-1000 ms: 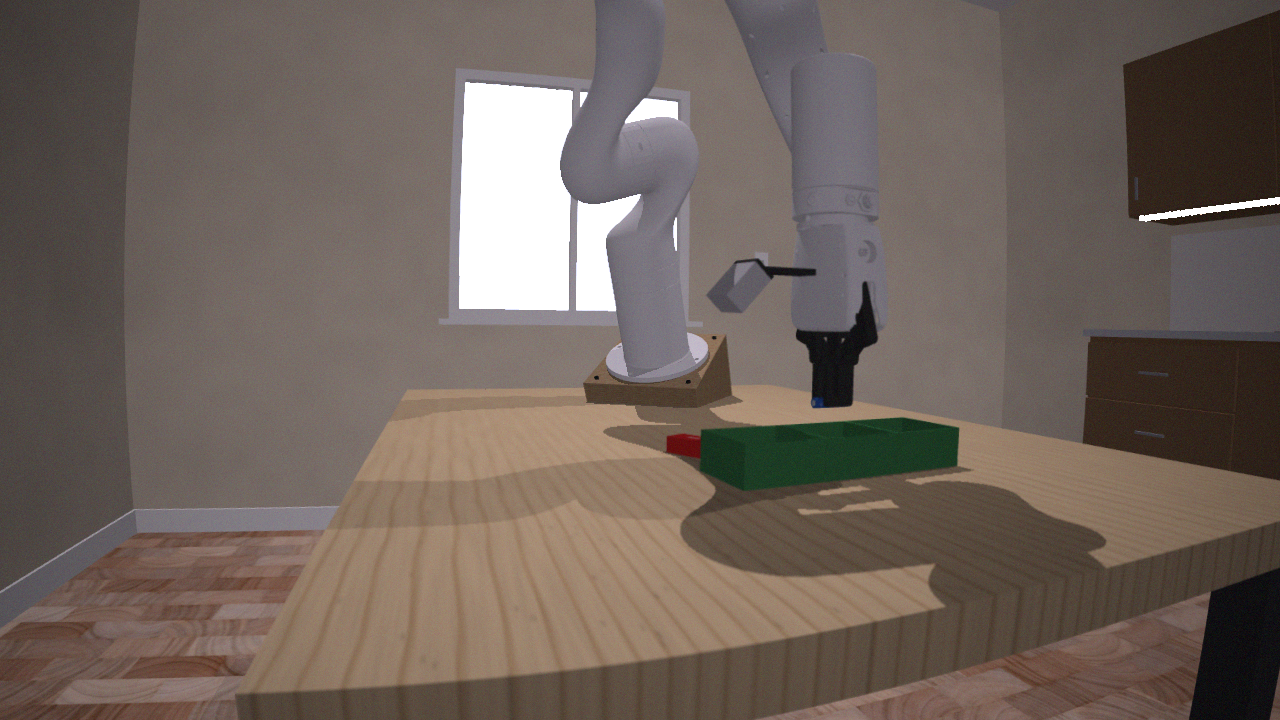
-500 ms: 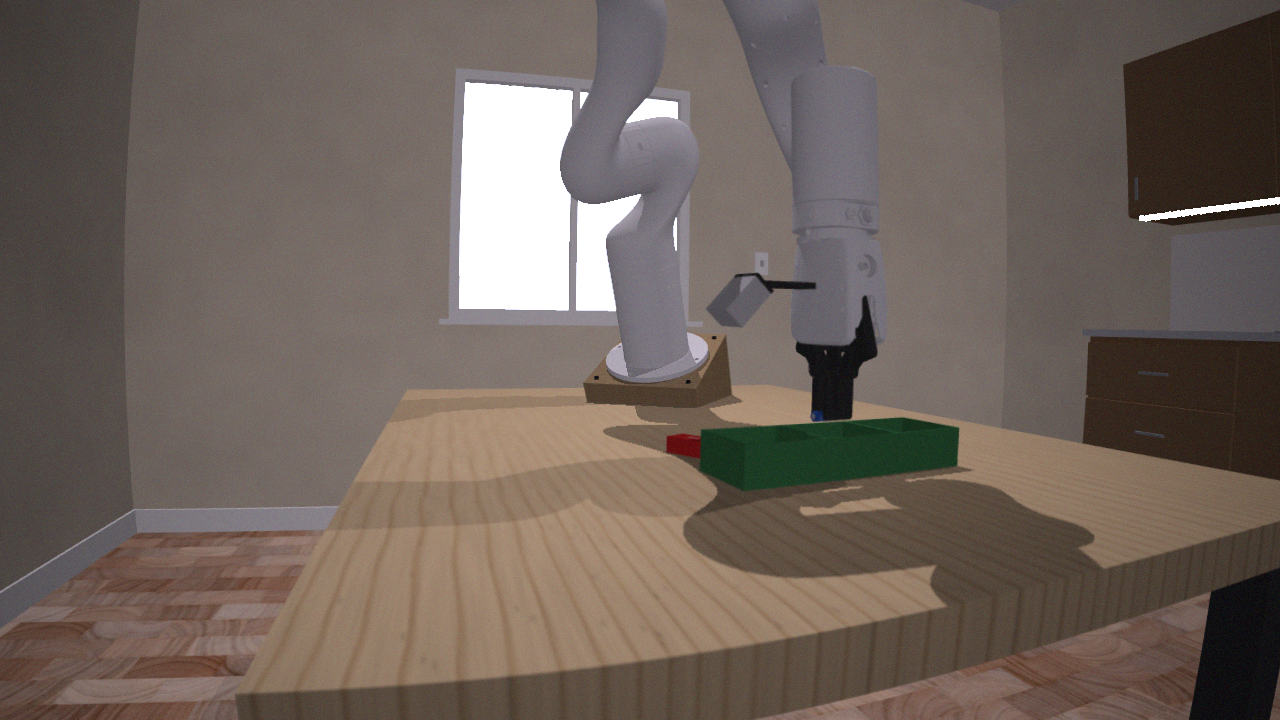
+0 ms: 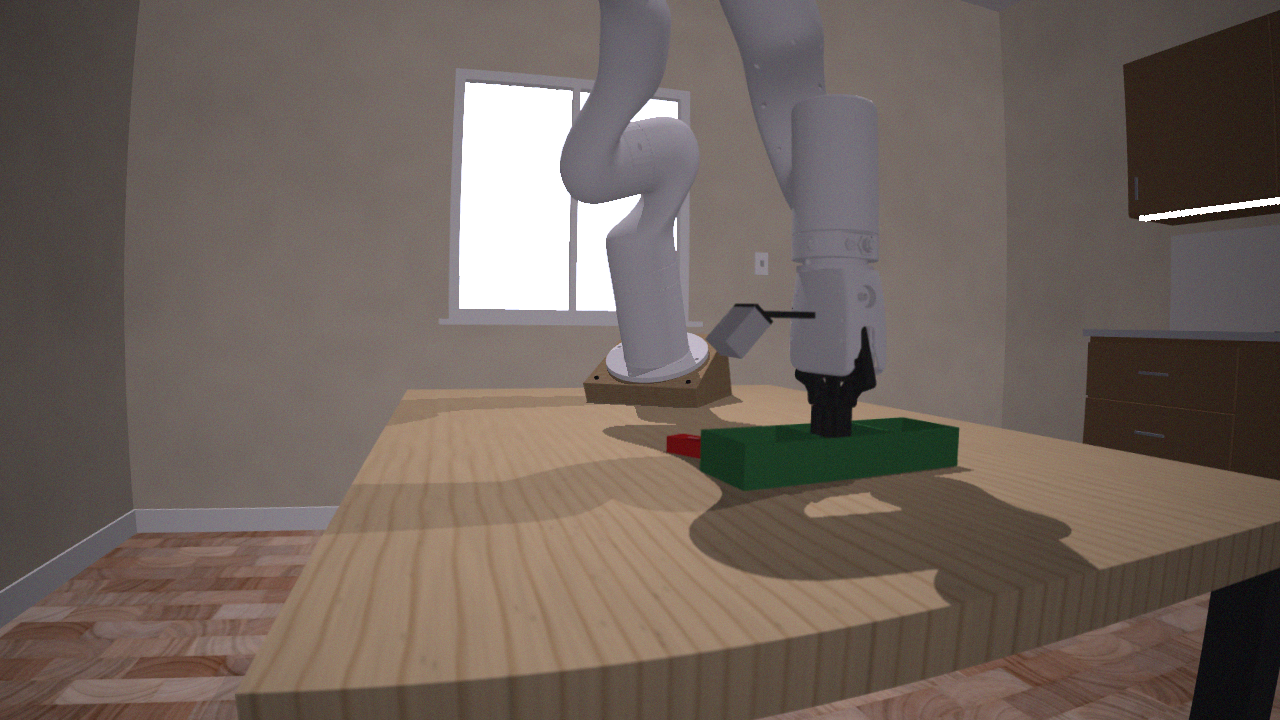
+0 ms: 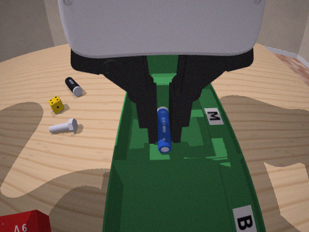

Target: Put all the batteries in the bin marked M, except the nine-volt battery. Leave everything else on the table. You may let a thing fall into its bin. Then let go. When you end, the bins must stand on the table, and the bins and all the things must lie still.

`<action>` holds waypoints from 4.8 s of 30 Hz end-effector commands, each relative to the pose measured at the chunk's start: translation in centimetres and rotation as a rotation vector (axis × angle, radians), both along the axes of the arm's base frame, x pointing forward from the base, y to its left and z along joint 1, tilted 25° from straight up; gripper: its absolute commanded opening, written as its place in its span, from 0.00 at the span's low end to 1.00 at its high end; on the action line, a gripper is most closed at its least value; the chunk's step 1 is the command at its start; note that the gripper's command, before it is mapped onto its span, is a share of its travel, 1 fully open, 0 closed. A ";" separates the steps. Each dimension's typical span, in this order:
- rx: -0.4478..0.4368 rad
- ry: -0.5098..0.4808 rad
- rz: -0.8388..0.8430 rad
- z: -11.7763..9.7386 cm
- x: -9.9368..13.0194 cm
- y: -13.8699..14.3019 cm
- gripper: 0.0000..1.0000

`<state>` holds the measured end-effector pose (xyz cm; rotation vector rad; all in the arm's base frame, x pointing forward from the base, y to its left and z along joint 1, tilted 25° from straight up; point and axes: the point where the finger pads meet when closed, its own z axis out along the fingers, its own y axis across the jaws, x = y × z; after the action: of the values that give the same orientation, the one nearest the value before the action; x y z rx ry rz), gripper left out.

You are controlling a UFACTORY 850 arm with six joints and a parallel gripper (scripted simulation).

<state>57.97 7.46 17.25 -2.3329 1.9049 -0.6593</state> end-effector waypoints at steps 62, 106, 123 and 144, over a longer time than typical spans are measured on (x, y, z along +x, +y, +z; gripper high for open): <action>0.000 -0.004 0.000 3.8 -1.4 0.9 0.23; -0.268 0.161 0.675 -2.2 -16.0 8.2 0.28; -0.268 0.161 0.675 -2.1 -15.8 8.1 0.28; -0.268 0.161 0.676 -7.7 -13.5 6.7 0.28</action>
<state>44.07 14.30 10.23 -3.0223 0.9764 -0.6744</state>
